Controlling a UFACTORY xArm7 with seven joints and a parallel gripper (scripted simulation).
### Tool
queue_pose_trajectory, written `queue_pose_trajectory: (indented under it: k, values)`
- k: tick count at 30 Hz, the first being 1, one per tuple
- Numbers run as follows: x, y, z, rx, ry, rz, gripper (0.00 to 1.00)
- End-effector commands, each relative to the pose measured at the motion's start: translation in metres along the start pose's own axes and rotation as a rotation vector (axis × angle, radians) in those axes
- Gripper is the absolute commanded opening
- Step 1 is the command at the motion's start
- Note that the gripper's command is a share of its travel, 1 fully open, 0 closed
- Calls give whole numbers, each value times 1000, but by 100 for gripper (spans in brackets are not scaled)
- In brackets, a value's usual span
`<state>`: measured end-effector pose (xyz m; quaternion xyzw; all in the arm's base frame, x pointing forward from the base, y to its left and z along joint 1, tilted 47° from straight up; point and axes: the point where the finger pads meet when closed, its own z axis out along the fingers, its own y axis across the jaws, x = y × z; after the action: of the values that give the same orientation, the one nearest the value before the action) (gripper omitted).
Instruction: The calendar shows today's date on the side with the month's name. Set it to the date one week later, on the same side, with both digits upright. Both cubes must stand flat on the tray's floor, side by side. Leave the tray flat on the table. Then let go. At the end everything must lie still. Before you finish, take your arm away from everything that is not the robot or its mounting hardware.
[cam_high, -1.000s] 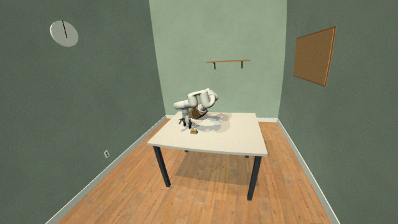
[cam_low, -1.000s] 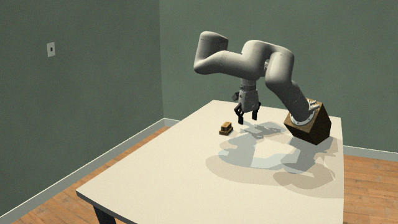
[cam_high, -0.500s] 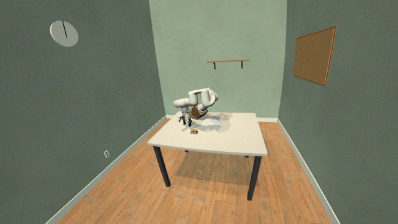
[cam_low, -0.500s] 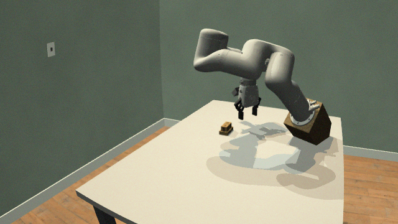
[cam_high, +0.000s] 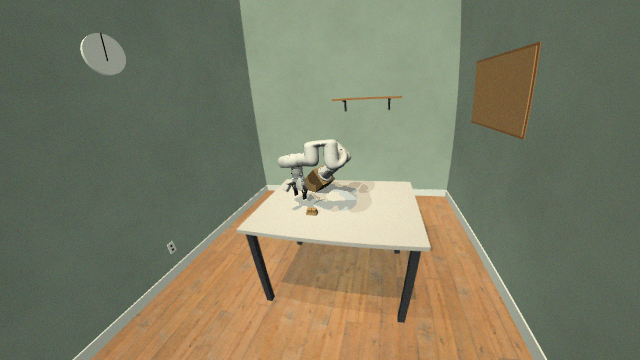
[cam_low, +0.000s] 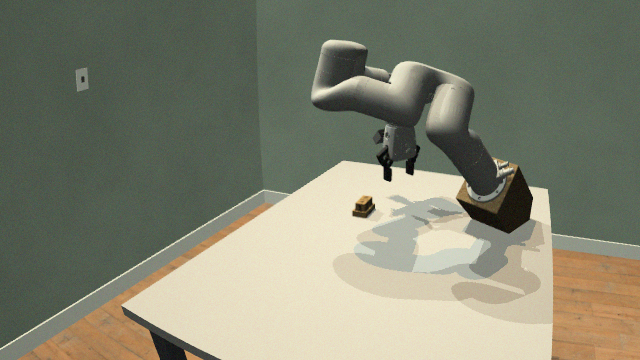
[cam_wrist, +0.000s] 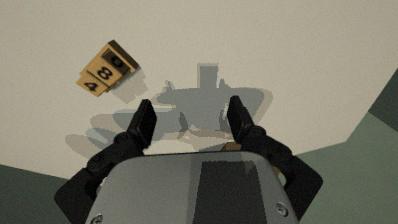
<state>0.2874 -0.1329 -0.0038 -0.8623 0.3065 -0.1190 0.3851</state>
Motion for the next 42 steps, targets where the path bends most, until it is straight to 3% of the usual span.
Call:
queue_pose_trajectory:
  k: [1, 14, 42]
  values:
    - [1, 1, -2, -2, 3, 0, 100]
    - [2, -3, -2, -1, 3, -59, 100]
    - [15, -52, -11, 6, 0, -988, 100]
